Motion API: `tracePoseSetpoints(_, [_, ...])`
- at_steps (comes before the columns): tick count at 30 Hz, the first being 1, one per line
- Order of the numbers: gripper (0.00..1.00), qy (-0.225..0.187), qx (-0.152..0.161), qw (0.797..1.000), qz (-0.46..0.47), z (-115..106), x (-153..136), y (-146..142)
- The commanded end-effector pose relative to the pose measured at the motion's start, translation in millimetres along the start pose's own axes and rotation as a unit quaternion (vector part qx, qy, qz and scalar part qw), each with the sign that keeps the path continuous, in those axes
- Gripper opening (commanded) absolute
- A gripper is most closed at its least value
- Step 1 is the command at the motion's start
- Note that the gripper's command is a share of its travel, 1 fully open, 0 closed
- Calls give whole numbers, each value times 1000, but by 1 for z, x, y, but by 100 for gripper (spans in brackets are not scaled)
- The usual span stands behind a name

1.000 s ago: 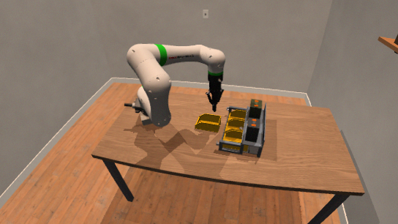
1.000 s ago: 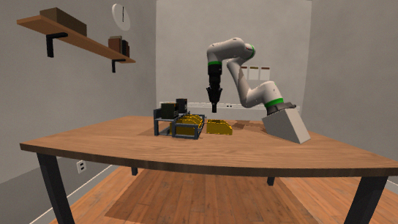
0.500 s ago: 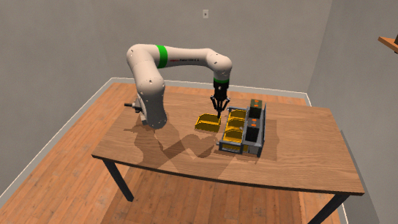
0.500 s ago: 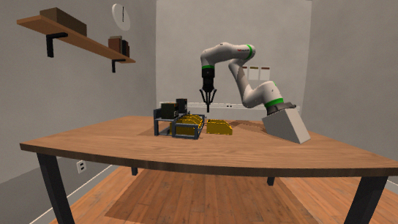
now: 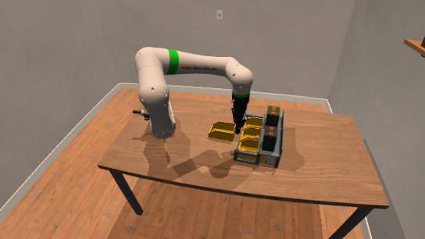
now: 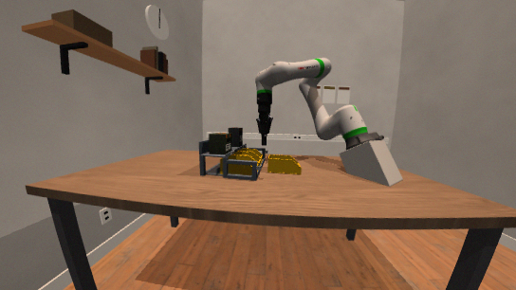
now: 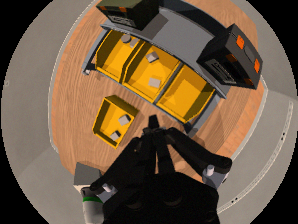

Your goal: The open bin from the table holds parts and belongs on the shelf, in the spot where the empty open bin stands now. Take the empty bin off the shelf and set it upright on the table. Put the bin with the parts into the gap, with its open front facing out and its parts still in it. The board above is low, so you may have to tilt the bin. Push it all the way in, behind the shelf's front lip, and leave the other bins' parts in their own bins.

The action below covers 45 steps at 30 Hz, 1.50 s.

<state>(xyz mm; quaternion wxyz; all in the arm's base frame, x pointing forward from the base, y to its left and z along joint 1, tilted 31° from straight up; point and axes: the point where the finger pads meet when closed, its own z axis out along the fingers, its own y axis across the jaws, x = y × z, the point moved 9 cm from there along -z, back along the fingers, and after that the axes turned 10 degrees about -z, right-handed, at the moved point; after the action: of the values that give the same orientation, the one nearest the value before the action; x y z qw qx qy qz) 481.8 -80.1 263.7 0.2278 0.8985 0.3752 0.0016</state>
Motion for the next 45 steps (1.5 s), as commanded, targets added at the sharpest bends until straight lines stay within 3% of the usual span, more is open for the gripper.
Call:
tracePoseSetpoints(1, [10,3,-6,990,139,0,-11,18])
tracePoseSetpoints(5, [10,7,-4,972,235,1,-18,27])
tracePoseSetpoints(7, [10,7,-4,972,235,1,-18,27])
tracePoseSetpoints(8, [10,10,-3,953,303,1,-20,29])
tracePoseSetpoints(13, [10,14,1,915,404,1,-25,34])
tracePoseSetpoints(20, [10,19,6,838,545,1,-27,36])
tracePoseSetpoints(21, [62,19,7,825,564,1,-27,36])
tracePoseSetpoints(22, [62,20,7,812,583,1,-27,36])
tracePoseSetpoints(24, [62,20,7,812,583,1,-27,36])
tracePoseSetpoints(25, [62,20,9,772,636,1,-28,36])
tracePoseSetpoints(30, [62,21,10,702,712,1,-28,35])
tracePoseSetpoints(39, [62,18,4,549,835,1,-26,34])
tracePoseSetpoints(41, [62,18,4,549,835,1,-26,34])
tracePoseSetpoints(42, [62,18,-1,495,869,1,-25,34])
tracePoseSetpoints(45, [62,18,-8,446,895,1,-24,33])
